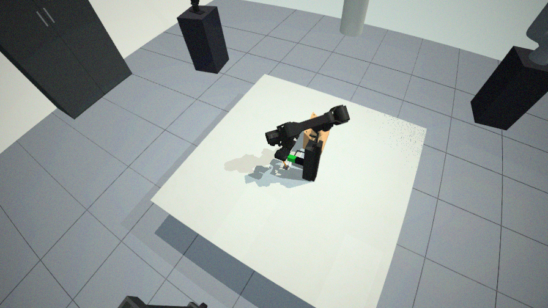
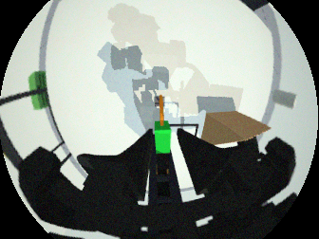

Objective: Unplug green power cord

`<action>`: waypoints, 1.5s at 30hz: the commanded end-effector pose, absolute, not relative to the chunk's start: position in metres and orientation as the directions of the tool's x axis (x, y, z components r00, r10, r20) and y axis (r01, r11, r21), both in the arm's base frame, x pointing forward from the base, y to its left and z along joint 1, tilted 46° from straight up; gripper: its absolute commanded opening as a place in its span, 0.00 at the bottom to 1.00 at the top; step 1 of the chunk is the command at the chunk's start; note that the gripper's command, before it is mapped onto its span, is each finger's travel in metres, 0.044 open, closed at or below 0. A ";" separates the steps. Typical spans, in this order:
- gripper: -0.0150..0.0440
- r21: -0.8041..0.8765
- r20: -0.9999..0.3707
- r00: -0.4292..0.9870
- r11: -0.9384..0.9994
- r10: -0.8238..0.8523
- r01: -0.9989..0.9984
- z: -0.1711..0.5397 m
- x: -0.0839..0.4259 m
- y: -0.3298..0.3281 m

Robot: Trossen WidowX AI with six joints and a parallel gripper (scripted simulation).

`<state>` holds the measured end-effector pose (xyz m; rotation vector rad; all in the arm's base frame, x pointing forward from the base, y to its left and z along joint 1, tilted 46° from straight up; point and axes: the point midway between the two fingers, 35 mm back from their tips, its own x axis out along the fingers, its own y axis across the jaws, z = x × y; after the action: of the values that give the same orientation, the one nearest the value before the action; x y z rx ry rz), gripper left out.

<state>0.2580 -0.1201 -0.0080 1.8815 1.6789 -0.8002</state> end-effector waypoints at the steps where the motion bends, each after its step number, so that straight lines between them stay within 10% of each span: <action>1: 0.53 -0.025 -0.710 0.070 -0.124 0.700 0.992 -0.004 0.258 -0.118; 30: 0.53 -0.026 -0.709 0.070 -0.124 0.702 0.992 0.000 0.260 -0.097; 35: 0.30 -0.024 -0.712 0.066 -0.118 0.699 0.993 0.001 0.260 -0.099; 45: 0.25 -0.024 -0.712 0.066 -0.118 0.699 0.993 0.001 0.260 -0.099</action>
<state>0.2599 -0.1009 0.0012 1.8744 1.6720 -0.8102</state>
